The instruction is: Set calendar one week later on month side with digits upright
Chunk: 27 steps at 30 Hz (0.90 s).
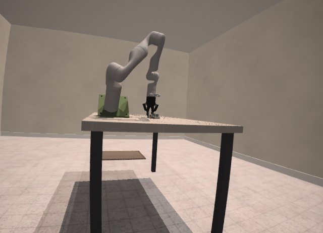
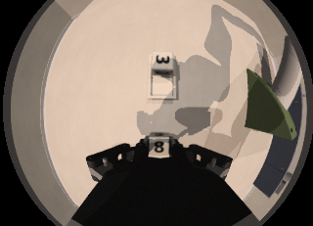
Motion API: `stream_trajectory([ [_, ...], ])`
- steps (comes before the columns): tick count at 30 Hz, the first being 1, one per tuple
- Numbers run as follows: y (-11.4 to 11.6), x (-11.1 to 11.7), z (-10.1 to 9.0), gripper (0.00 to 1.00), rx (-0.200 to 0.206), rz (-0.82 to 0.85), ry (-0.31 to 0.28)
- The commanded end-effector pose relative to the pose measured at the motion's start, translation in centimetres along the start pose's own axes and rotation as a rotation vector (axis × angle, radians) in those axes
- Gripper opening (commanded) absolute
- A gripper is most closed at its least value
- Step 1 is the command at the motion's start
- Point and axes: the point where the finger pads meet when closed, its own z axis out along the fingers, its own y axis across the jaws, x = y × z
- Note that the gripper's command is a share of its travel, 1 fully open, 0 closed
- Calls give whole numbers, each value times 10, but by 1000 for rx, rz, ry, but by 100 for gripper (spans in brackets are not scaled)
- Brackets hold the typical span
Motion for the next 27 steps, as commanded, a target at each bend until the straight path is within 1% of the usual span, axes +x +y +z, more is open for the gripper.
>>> stream_trajectory([
  [1, -1, 1, 2, 26, 3, 4, 0],
  [8, -1, 1, 2, 26, 3, 4, 0],
  [10, -2, 0, -1, 26, 4, 4, -1],
  [12, -5, -1, -9, 26, 9, 8, -8],
  [14, -5, -1, -9, 26, 9, 8, -8],
  [16, -3, 2, -18, 26, 4, 8, 4],
  [18, -3, 2, -29, 26, 4, 8, 4],
  [24, -2, 2, -69, 26, 3, 7, 3],
  [27, -2, 2, -86, 26, 3, 7, 3],
])
